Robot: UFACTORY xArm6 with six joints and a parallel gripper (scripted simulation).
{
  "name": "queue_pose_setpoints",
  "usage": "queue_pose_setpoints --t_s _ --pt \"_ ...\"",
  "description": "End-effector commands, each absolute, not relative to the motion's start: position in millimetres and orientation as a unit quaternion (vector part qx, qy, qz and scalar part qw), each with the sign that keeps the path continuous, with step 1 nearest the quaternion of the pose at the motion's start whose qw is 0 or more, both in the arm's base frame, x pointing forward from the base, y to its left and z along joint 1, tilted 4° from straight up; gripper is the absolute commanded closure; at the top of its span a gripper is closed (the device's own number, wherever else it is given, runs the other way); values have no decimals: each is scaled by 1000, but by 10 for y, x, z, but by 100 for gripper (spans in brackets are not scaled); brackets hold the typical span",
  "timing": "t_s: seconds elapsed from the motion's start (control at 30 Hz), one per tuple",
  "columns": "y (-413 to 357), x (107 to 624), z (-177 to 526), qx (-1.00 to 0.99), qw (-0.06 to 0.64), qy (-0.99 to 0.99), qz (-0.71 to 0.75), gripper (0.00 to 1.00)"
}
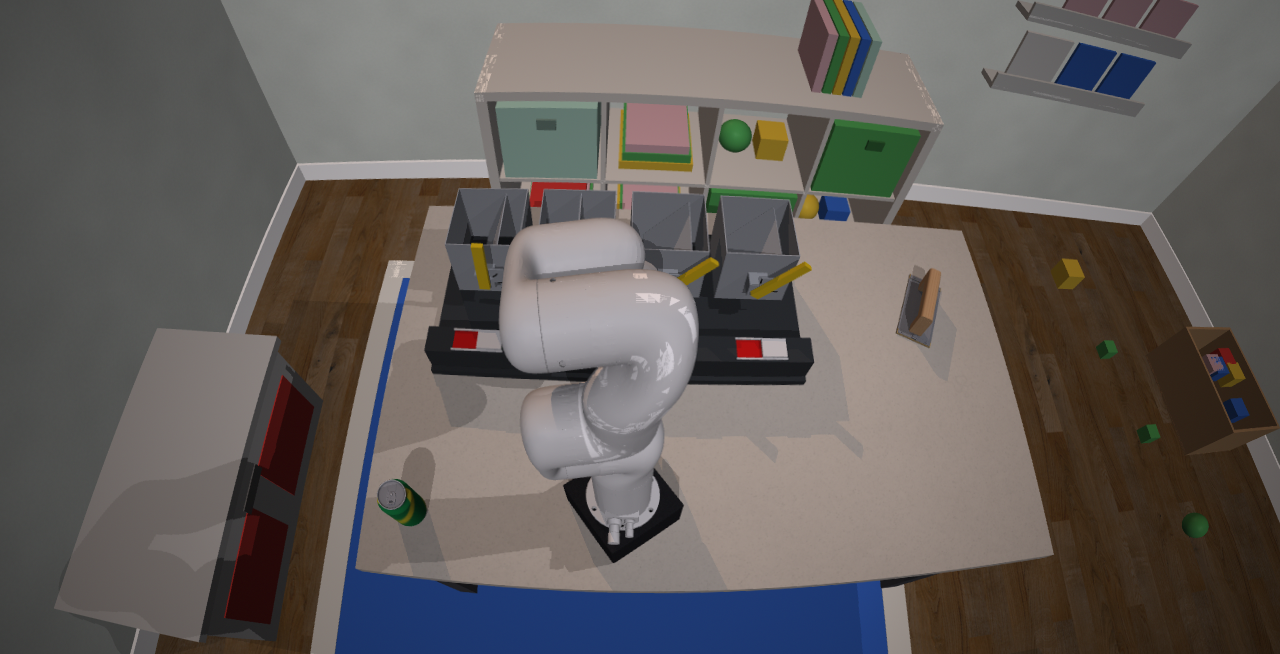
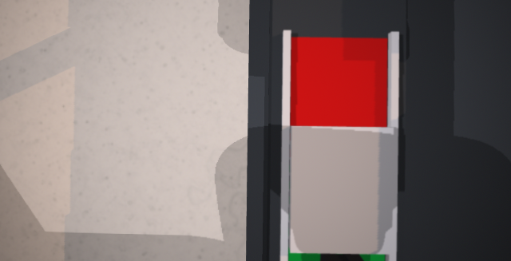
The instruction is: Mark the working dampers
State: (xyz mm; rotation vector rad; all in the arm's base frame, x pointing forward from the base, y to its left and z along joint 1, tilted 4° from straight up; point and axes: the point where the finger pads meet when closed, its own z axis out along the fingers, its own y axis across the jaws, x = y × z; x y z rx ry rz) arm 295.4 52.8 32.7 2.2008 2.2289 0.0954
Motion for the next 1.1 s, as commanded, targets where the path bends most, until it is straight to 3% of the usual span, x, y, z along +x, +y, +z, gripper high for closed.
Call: queue_pose_setpoints --t_s 0.0,1.07 --pt "563 2966 337 702 5 711 32 100" --pt "732 2964 343 702 5 711 32 100"
